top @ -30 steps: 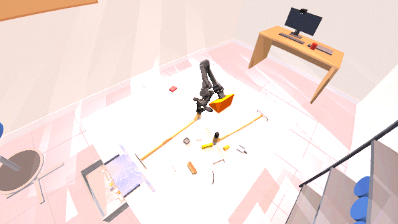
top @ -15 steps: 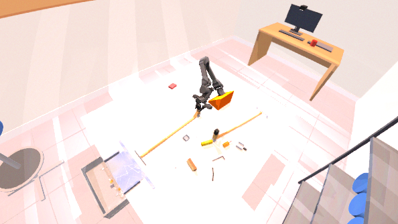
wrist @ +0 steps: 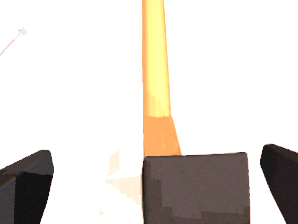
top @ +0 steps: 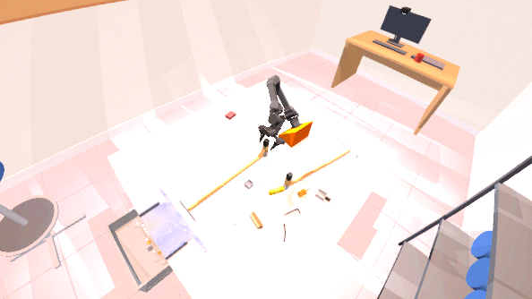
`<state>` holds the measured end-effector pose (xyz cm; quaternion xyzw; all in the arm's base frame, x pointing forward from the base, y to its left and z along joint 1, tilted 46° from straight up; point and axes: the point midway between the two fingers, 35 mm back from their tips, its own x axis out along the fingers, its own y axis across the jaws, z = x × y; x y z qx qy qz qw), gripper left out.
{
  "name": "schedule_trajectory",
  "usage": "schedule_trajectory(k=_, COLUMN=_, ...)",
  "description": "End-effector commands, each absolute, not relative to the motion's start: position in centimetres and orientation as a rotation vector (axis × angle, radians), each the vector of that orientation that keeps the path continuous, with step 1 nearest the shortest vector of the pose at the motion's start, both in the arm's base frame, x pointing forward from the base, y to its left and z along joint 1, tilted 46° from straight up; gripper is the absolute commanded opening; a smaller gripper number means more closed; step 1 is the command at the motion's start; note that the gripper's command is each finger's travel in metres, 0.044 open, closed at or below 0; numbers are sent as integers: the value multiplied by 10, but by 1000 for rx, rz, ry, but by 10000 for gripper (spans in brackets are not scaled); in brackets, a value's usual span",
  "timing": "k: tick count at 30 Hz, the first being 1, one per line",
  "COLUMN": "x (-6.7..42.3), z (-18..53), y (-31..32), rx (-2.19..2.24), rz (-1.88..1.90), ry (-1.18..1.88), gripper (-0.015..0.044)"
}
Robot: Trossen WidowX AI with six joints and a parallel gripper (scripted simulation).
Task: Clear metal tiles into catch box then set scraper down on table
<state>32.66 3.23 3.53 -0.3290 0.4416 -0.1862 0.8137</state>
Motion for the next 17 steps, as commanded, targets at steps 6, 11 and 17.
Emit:
schedule_trajectory(k=6, x=325, z=51, y=54, rx=-692, rz=-397, ry=943, gripper=440)
schedule_trajectory(k=11, x=323, z=60, y=65, rx=-690, rz=-396, ry=946, gripper=440)
schedule_trajectory(k=17, x=319, z=71, y=77, rx=-689, rz=-395, ry=949, gripper=440)
